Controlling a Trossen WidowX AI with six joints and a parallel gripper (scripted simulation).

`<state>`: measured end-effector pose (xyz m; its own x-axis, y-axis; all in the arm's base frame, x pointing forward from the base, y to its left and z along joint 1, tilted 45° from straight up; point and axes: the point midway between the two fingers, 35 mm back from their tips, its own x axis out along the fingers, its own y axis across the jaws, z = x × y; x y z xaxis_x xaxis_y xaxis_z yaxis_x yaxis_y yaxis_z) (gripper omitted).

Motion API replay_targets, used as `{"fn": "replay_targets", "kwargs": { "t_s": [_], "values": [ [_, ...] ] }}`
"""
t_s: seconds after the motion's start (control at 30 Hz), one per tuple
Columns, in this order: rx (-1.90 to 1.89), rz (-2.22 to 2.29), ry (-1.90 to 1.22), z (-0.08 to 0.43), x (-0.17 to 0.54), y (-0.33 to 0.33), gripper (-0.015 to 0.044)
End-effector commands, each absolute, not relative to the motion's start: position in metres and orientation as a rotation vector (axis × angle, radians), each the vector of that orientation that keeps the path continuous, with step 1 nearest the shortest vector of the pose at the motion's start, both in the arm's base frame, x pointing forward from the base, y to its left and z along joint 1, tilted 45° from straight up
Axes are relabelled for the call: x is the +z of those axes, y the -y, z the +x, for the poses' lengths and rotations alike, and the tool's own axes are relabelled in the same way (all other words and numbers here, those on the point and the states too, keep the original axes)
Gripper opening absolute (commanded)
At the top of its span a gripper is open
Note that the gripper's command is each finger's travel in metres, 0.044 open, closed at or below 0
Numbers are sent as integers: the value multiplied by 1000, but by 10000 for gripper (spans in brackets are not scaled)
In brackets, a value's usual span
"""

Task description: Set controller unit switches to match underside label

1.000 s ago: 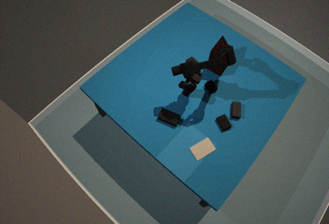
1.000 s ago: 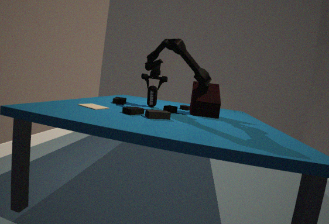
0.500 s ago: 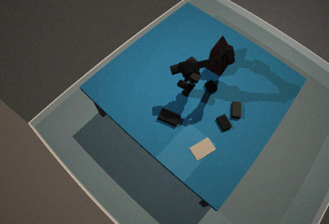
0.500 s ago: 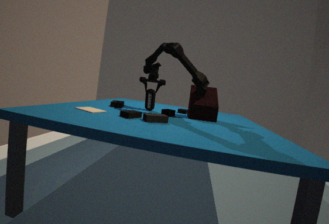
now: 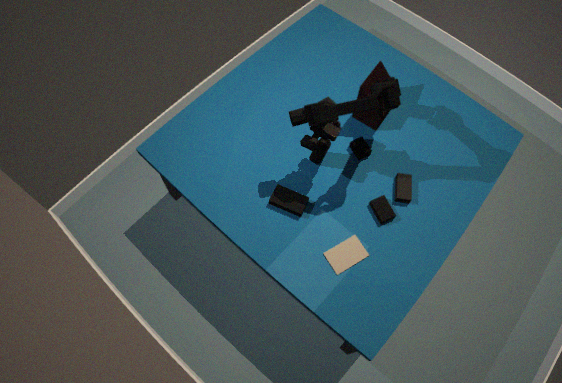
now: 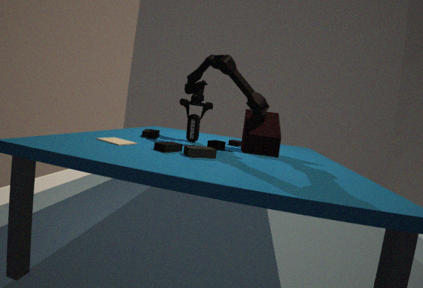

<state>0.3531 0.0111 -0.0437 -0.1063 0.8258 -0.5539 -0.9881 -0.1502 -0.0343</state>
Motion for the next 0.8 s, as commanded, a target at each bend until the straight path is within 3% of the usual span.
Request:
{"fn": "replay_targets", "kwargs": {
  "t_s": [0.0,0.77],
  "values": [
    [1659,-546,-421,353,-49,-8,338],
    [1647,-593,-461,356,-62,3,338]
  ]
}}
